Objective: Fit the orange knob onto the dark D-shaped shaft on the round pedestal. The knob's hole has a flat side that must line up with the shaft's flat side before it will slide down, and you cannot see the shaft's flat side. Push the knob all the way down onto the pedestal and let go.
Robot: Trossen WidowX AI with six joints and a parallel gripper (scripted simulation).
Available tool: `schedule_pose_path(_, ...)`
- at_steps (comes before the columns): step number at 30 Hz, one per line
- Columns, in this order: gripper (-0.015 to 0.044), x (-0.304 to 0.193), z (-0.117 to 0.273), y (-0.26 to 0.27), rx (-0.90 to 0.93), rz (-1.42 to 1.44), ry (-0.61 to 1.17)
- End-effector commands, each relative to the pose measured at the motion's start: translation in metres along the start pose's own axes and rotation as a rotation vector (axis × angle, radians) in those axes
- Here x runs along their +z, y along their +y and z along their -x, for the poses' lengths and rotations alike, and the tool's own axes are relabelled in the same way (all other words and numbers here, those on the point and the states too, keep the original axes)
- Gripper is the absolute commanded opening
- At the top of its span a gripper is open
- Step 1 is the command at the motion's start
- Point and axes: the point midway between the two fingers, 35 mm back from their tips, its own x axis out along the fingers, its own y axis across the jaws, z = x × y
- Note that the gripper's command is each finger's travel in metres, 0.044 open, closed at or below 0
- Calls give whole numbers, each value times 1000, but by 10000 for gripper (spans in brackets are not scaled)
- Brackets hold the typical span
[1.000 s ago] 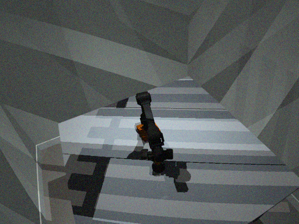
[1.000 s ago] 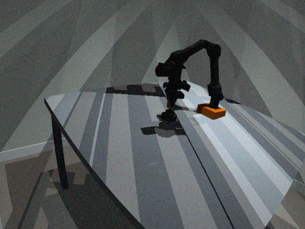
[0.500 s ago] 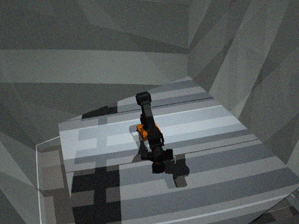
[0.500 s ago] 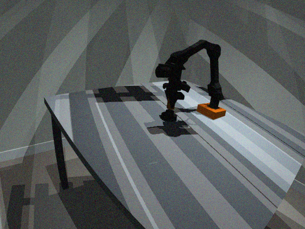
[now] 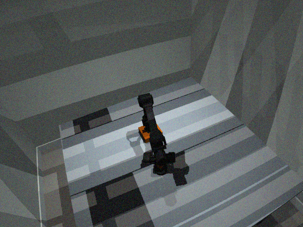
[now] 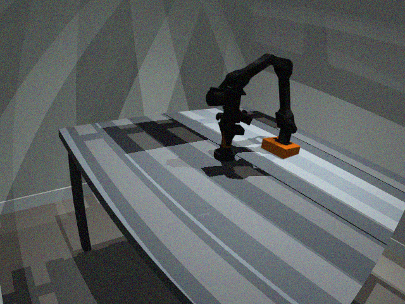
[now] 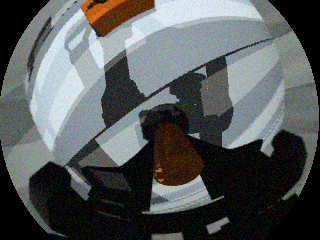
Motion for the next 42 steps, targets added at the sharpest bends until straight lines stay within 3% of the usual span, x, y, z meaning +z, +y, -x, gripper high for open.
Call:
schedule_pose_path(1, 0, -1, -4, 0, 1, 0, 3)
schedule_pose_path(12, 0, 0, -4, 0, 0, -1, -1)
schedule_pose_path(29, 440, 0, -4, 0, 0, -1, -1)
schedule_pose_path(36, 440, 0, -2, 0, 0, -1, -1)
schedule_pose_path(42, 440, -2, 80, -1, 0, -1, 0)
